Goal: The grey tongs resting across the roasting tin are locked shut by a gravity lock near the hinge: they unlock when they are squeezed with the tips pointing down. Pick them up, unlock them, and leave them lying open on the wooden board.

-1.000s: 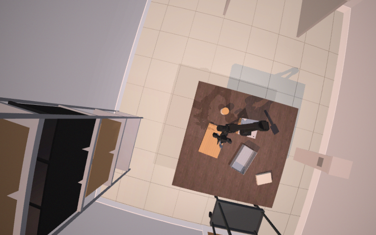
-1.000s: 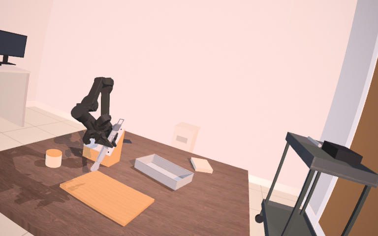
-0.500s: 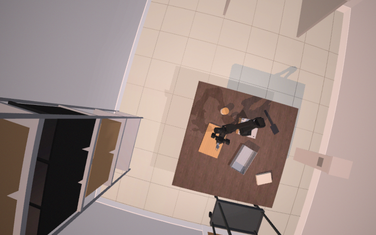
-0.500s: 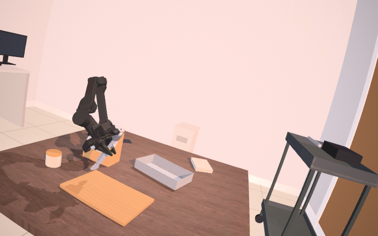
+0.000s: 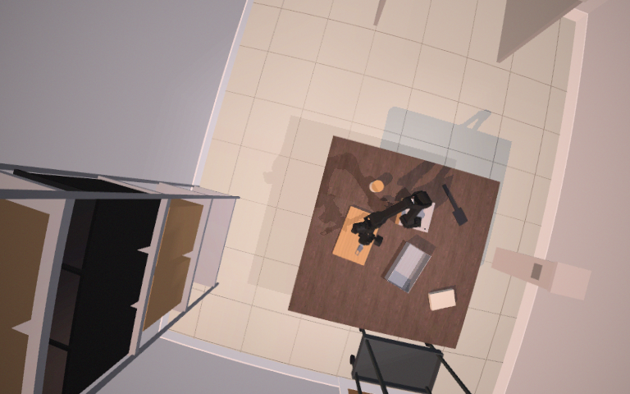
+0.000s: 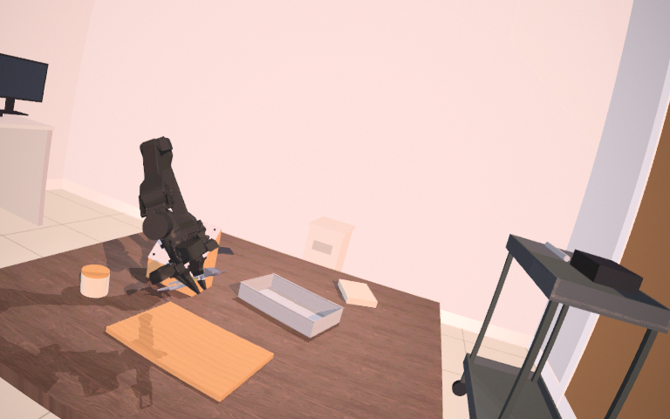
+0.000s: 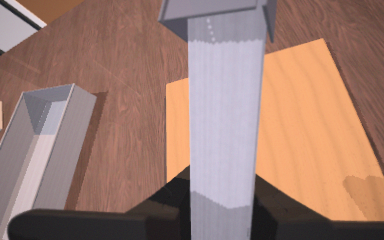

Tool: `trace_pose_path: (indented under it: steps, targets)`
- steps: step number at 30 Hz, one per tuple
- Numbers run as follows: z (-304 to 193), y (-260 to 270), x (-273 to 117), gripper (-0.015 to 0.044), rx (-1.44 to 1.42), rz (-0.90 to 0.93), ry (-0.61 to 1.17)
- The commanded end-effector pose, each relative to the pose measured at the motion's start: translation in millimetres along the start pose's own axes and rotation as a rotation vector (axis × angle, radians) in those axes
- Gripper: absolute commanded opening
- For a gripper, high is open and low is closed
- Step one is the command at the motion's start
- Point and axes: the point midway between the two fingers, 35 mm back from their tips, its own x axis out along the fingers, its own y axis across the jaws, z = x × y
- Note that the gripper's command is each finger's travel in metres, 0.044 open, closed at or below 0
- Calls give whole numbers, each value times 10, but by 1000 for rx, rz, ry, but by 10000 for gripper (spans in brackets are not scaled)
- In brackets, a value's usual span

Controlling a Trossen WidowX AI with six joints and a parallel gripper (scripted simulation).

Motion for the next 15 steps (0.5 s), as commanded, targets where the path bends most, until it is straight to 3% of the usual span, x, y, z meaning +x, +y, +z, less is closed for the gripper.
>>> trace_pose_path:
  steps: [1,15]
  targets:
    - [-33,0,62,-150,18,0,90]
    - [-131,-10,222,-150,-18,-71,417]
